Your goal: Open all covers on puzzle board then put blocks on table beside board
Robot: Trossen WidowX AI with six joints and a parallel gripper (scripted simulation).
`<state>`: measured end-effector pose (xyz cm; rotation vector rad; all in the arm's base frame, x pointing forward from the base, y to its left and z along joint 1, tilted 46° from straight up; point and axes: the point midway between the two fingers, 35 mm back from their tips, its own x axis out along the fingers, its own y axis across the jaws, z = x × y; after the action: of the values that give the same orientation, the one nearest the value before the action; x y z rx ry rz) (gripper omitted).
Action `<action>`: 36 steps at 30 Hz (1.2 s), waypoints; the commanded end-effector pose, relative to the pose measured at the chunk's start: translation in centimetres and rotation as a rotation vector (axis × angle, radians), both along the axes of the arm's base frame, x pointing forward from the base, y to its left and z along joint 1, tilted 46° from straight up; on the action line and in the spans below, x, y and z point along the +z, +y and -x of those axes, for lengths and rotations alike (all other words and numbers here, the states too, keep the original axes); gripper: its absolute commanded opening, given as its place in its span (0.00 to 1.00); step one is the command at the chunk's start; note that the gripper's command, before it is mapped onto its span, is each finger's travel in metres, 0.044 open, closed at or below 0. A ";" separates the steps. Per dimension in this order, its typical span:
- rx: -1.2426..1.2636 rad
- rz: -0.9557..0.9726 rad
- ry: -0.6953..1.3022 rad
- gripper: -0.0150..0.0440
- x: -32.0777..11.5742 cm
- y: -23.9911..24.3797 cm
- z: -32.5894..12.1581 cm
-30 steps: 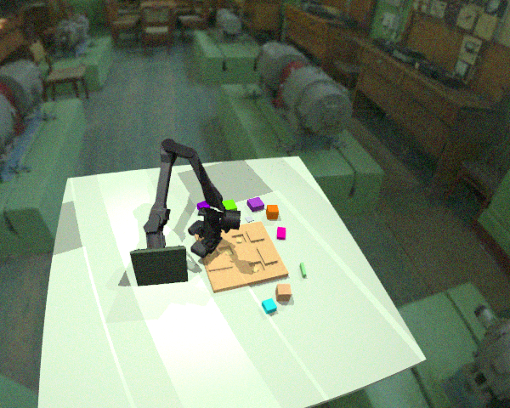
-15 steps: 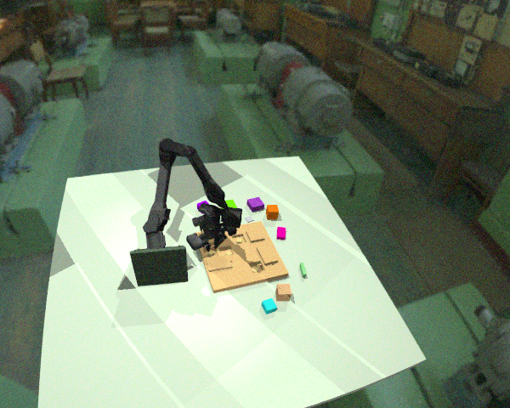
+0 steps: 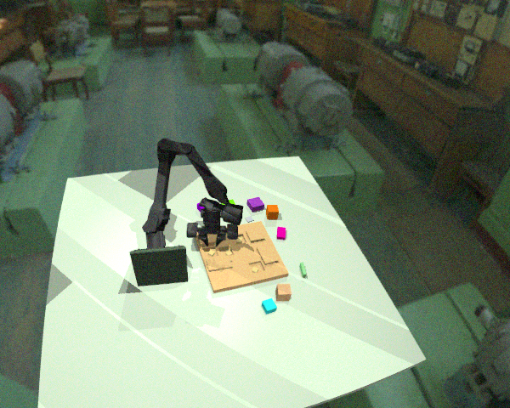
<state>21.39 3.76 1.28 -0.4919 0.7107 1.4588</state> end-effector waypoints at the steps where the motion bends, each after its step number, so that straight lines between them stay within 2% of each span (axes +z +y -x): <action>1: -0.106 0.009 0.113 0.50 0.5 -0.5 0.0; 13: -0.384 0.018 0.404 0.50 1.6 -1.7 0.0; 36: -0.388 0.017 0.408 0.50 -0.5 0.7 0.1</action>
<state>21.43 3.73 1.33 -0.0655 1.0765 1.1906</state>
